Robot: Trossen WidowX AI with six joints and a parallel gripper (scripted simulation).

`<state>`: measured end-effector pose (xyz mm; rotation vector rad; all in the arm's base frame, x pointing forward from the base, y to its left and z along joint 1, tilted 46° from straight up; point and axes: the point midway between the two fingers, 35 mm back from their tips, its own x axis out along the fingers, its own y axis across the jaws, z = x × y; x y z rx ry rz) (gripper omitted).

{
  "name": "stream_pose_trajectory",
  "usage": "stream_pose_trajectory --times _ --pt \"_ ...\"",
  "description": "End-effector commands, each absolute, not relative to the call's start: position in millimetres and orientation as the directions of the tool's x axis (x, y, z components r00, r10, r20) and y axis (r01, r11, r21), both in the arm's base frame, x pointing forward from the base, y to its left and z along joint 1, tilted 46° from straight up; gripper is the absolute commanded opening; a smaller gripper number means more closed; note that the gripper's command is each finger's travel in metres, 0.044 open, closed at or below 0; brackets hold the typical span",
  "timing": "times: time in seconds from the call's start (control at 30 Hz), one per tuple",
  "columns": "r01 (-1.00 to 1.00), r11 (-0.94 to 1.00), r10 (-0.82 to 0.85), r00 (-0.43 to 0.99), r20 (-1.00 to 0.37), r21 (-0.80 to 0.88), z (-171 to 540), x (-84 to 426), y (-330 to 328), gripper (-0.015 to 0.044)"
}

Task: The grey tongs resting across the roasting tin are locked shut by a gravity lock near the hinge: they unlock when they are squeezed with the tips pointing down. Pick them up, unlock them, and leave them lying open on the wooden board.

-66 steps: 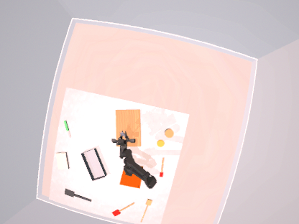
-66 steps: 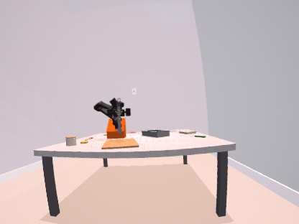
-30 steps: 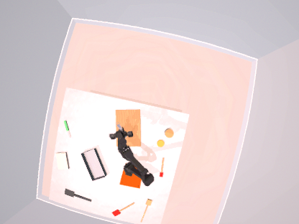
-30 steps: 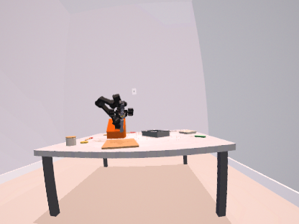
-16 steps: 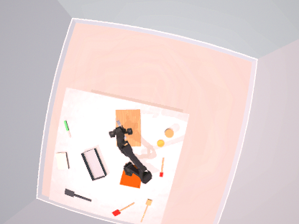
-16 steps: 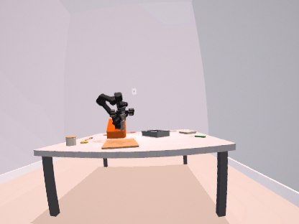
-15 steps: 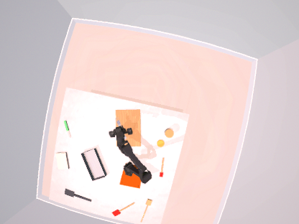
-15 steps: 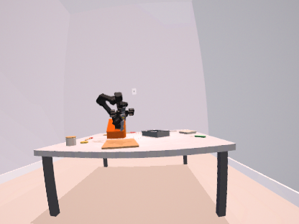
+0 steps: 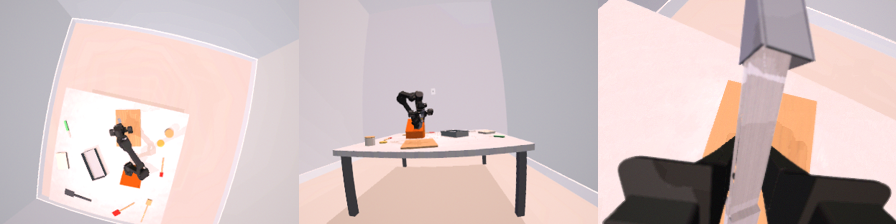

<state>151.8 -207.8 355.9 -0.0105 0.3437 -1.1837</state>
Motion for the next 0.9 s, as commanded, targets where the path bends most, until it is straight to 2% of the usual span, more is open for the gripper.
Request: stream_pose_trajectory --times 0.0,0.87 --pt "0.909 0.381 -0.896 0.317 -0.310 -0.170 357 150 -209 -0.0150" --pt "0.953 0.271 -0.752 0.124 -0.647 -0.132 348 124 -204 -0.0150"
